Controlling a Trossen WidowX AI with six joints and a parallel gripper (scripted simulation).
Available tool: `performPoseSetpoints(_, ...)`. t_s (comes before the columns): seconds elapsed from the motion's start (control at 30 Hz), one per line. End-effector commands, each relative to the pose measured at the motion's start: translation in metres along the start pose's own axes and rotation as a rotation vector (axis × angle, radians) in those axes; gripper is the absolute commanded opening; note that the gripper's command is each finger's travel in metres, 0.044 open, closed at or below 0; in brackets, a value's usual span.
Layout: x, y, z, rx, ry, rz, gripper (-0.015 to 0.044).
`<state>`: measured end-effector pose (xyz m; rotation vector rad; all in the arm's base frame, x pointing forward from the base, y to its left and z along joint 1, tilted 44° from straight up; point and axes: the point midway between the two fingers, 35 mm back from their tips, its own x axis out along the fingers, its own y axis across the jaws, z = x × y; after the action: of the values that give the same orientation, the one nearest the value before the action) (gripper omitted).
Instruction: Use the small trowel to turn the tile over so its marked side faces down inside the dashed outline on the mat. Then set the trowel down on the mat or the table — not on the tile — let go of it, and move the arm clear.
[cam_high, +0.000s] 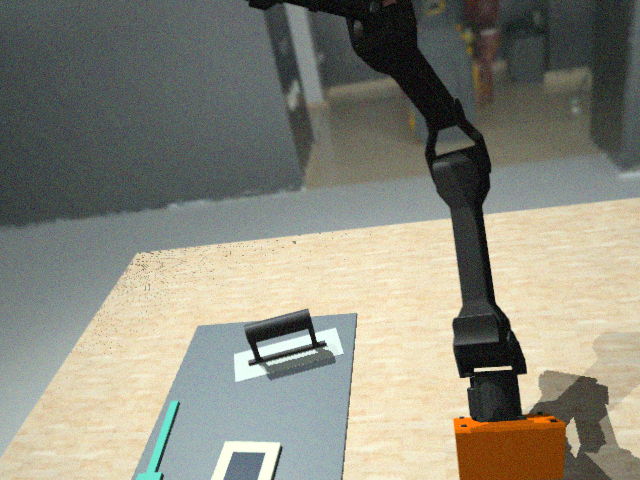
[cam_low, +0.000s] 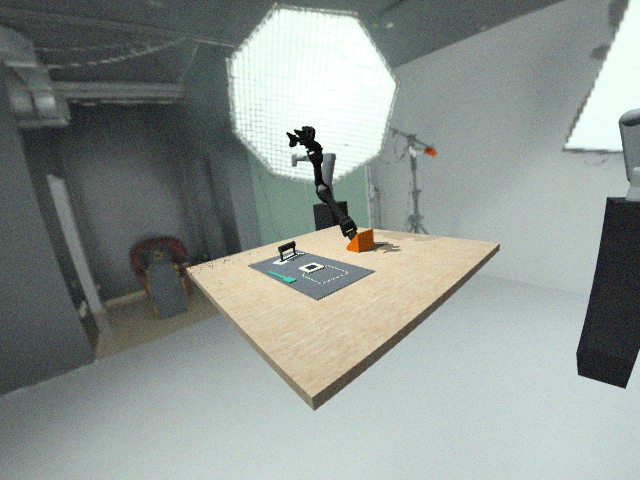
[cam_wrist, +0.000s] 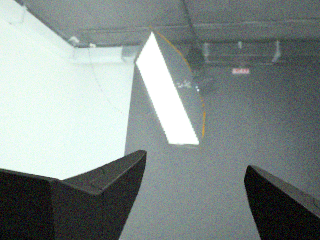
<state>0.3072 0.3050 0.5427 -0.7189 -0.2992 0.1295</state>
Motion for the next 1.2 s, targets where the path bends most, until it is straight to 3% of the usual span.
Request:
performPoseSetpoints(0.0, 0.019, 0.01, -0.032, -0.047, 0.09, 0.025, 0.027)
performPoseSetpoints(0.6, 0.059, 0.001, -0.204, -0.195, 0.577, 0.08, 0.027)
performPoseSetpoints(1.17, 0.023, -0.041, -0.367, -0.231, 1.116, 0.109, 0.027)
